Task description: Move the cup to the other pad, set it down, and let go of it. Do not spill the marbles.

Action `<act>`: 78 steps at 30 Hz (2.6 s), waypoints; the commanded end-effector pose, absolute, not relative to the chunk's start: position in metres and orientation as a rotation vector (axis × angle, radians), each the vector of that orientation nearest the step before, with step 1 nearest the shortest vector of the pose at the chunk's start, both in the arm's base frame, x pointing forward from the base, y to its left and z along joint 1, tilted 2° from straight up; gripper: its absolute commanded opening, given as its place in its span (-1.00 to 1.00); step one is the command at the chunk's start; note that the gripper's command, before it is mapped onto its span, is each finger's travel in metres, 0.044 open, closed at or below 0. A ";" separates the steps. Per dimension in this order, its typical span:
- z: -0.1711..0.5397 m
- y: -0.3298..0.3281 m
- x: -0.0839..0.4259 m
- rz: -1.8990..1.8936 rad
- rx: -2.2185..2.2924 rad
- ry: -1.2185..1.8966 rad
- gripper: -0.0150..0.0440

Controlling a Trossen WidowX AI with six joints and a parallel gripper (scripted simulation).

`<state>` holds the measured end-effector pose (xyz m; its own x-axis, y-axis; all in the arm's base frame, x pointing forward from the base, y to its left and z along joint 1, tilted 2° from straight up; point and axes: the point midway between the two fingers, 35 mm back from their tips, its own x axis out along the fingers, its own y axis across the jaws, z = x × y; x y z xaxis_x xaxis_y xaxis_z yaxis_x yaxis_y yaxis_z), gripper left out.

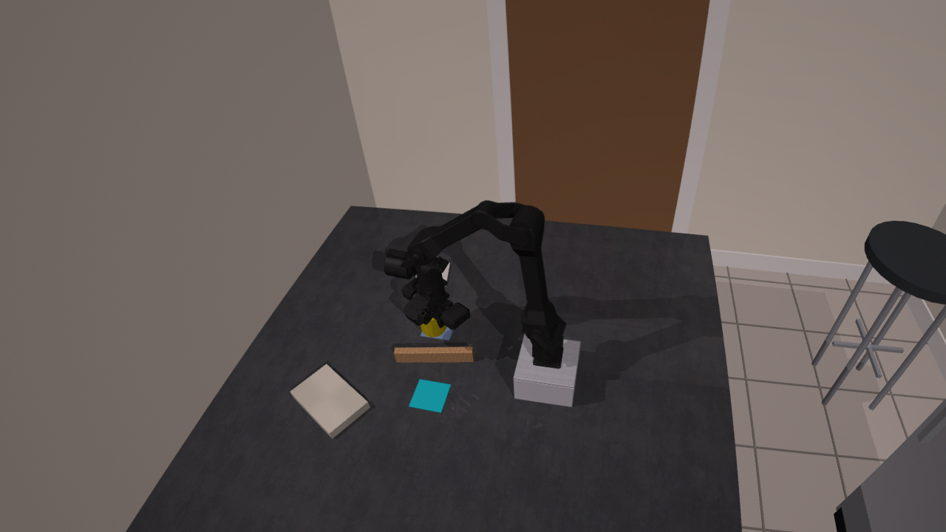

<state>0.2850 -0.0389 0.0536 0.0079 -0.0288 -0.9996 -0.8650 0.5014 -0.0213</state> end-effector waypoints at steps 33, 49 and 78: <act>0.054 0.033 0.272 0.789 -0.832 1.413 -0.49; 0.055 0.065 0.266 0.791 -0.829 1.412 -0.49; 0.057 0.121 0.253 0.796 -0.824 1.410 -0.49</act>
